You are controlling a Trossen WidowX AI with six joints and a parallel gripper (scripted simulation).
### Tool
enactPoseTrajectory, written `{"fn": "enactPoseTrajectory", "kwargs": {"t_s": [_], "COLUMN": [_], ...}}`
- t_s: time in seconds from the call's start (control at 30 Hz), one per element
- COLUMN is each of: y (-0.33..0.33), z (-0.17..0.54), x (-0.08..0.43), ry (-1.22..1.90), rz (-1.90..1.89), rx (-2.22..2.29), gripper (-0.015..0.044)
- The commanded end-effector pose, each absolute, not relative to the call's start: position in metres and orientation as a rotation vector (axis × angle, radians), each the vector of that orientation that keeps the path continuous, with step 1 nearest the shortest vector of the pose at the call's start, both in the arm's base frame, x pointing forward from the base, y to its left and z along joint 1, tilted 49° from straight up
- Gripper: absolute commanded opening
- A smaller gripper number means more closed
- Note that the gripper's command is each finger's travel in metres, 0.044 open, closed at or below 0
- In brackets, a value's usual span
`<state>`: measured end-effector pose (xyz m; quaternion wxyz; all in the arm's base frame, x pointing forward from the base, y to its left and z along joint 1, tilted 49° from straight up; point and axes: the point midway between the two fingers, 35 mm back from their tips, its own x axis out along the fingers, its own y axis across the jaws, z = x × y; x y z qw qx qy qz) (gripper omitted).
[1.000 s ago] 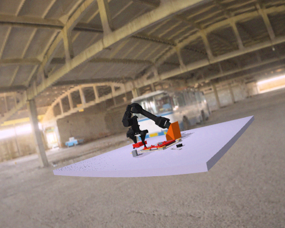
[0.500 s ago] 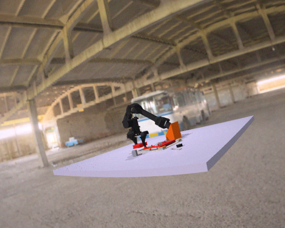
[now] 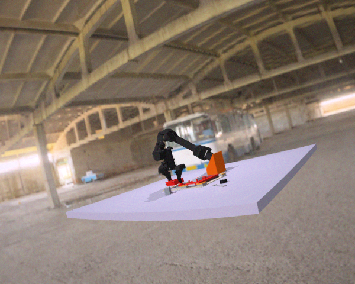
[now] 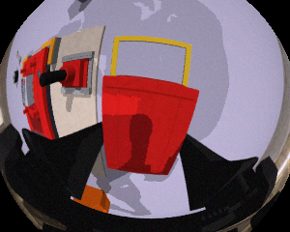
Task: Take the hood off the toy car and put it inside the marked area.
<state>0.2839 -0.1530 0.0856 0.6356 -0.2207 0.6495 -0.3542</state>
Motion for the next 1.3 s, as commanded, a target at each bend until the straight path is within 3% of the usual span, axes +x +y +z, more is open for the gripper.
{"fn": "enactPoseTrajectory", "kwargs": {"t_s": [0.0,1.13,1.27], "y": [-0.155,-0.167,-0.166], "z": [0.084,0.074,0.075], "x": [0.283,0.281,0.282], "ry": [1.486,1.485,1.482], "rz": [-0.81,-0.811,-0.811], "rx": [-0.512,-0.512,-0.505], "gripper": [0.0,0.0,0.0105]}}
